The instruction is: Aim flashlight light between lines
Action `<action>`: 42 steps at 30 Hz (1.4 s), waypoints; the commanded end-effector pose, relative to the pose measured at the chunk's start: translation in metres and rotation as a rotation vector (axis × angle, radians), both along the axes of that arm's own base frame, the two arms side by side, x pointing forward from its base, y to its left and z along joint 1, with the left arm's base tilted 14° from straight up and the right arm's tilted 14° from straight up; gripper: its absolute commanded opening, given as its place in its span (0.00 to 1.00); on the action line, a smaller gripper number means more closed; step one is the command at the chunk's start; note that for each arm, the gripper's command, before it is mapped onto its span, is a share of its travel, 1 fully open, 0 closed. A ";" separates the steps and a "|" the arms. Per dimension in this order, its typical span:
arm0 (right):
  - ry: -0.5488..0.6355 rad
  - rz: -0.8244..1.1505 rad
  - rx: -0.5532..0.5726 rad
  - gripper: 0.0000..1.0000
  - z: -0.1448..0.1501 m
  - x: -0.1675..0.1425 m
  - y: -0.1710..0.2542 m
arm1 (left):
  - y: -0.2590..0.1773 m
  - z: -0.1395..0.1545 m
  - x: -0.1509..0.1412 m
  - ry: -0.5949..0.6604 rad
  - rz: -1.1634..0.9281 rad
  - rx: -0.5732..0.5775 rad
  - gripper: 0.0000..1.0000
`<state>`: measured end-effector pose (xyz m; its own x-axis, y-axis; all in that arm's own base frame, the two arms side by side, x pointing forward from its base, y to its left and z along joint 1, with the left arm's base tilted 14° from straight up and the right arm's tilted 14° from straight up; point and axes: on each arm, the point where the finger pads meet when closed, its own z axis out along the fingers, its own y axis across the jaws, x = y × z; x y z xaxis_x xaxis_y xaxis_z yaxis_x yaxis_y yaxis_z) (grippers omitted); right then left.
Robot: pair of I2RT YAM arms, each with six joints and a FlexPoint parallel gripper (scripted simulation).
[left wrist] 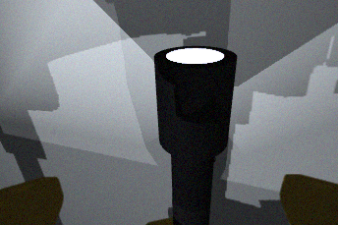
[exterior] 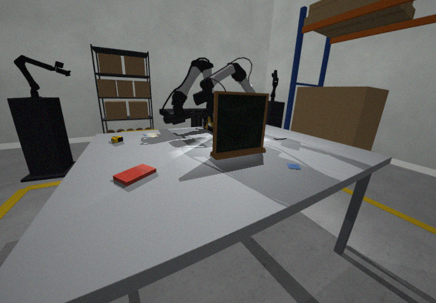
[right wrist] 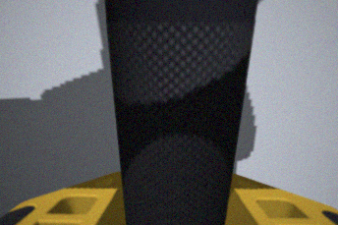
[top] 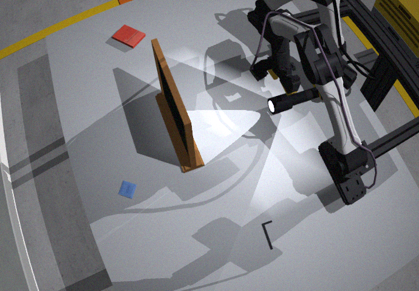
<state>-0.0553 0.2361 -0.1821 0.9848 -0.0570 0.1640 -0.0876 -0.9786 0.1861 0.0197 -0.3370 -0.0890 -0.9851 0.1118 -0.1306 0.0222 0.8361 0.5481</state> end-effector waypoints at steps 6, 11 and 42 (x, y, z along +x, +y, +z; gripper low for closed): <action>-0.012 -0.016 0.000 0.30 -0.005 0.005 -0.001 | -0.003 0.008 -0.004 -0.010 -0.016 -0.025 1.00; -0.012 -0.016 0.000 0.30 -0.005 0.005 -0.001 | -0.002 0.008 -0.003 -0.010 -0.015 -0.025 1.00; -0.012 -0.016 0.000 0.30 -0.005 0.005 -0.001 | 0.015 -0.057 0.006 0.014 0.004 0.017 1.00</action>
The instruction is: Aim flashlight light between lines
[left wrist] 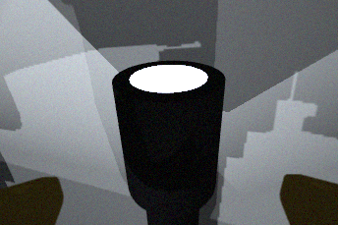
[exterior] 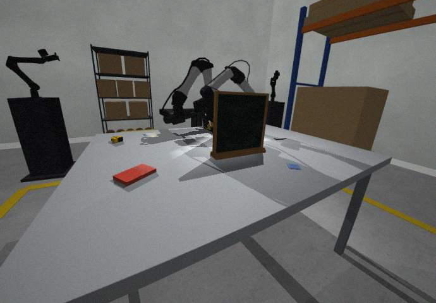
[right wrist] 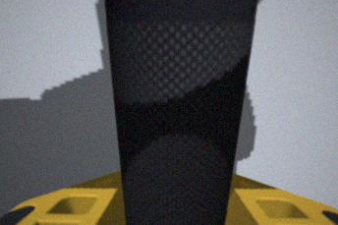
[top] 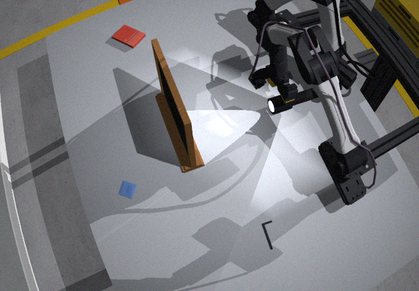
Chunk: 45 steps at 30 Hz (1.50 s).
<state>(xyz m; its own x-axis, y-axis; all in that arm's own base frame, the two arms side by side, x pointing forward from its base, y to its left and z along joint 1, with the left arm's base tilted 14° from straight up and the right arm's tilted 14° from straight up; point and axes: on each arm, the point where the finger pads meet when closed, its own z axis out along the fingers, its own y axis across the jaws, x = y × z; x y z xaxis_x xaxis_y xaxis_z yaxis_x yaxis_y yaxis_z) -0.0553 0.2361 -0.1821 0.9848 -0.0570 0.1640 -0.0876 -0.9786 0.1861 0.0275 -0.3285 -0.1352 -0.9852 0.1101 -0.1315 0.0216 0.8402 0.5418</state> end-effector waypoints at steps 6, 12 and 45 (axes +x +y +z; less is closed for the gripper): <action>-0.012 -0.016 0.000 0.30 -0.005 0.005 -0.001 | 0.016 -0.019 0.006 0.002 0.008 0.040 1.00; -0.012 -0.016 0.000 0.30 -0.005 0.005 -0.001 | 0.021 -0.026 0.009 -0.006 0.002 0.036 1.00; -0.012 -0.016 0.000 0.30 -0.005 0.005 -0.001 | 0.035 -0.052 0.010 0.000 -0.004 0.025 0.50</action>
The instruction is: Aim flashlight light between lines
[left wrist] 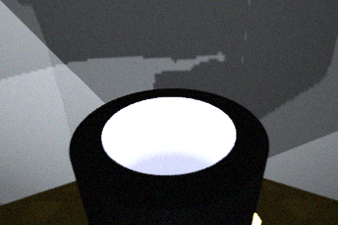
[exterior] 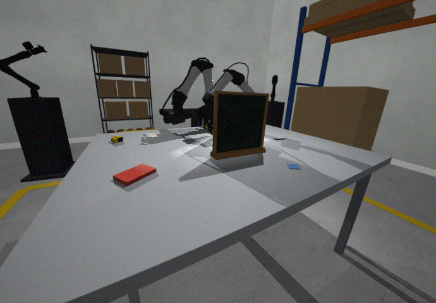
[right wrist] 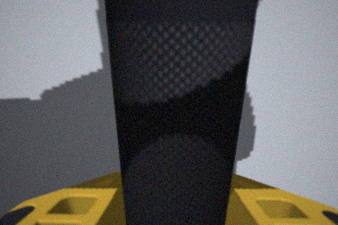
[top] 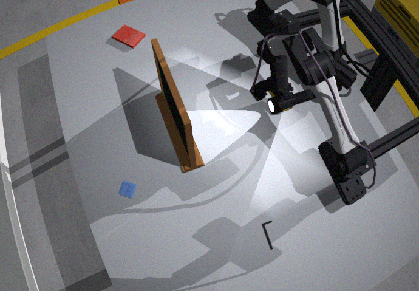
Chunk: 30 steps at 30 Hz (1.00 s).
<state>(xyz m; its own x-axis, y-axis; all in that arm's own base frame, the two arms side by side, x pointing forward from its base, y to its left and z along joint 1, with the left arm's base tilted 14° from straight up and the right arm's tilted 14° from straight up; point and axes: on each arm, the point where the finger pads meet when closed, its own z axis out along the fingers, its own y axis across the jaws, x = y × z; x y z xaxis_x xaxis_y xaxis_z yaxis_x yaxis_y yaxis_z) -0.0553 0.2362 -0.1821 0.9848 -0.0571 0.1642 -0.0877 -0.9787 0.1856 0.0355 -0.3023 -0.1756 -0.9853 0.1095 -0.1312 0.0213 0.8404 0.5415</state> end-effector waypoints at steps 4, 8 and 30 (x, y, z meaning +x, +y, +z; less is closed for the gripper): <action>-0.012 -0.016 0.000 0.30 -0.005 0.005 -0.001 | -0.015 0.005 0.002 0.014 0.000 -0.099 0.50; -0.012 -0.016 0.000 0.30 -0.005 0.005 -0.001 | -0.007 0.007 0.001 0.012 -0.005 -0.079 0.50; -0.017 -0.016 -0.018 0.30 -0.004 0.006 -0.005 | -0.015 0.006 0.002 0.047 -0.040 -0.356 0.50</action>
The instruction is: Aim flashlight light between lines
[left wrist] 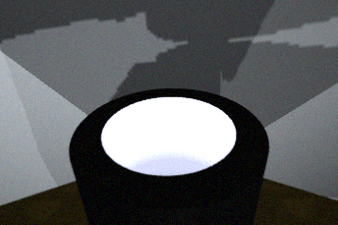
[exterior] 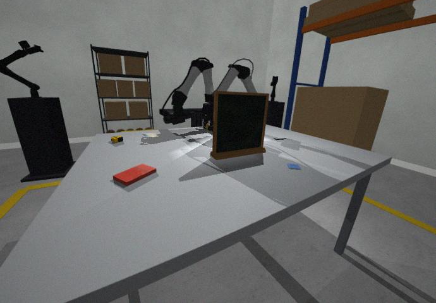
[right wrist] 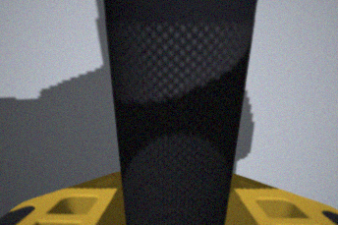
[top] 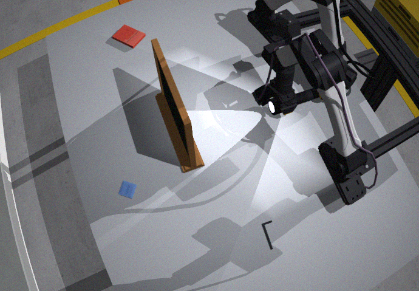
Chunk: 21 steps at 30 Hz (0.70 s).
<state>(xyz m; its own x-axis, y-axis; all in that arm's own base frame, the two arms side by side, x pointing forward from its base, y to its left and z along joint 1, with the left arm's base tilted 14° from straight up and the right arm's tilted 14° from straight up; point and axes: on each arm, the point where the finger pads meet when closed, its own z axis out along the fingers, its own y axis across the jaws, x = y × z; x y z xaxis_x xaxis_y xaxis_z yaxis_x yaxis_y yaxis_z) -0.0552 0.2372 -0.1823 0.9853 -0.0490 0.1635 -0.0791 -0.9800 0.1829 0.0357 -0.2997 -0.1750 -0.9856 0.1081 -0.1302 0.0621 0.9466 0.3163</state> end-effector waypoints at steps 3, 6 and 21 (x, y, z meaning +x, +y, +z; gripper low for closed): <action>-0.018 -0.024 -0.021 0.30 -0.003 0.006 -0.006 | -0.018 0.006 0.002 0.022 -0.013 -0.141 0.50; -0.018 -0.024 -0.021 0.30 -0.003 0.006 -0.006 | -0.018 0.006 0.002 0.025 -0.019 -0.176 0.50; -0.019 -0.024 -0.024 0.30 -0.003 0.006 -0.007 | -0.019 0.007 0.002 0.040 -0.037 -0.330 0.50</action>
<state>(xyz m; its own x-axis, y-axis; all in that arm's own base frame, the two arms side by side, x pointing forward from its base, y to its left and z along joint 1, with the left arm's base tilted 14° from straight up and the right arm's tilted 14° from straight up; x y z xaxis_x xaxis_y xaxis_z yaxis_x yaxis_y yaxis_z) -0.0551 0.2373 -0.1823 0.9854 -0.0472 0.1635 -0.0772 -0.9802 0.1824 0.0358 -0.2993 -0.1749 -0.9849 0.1141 -0.1302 0.1008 0.9894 0.1042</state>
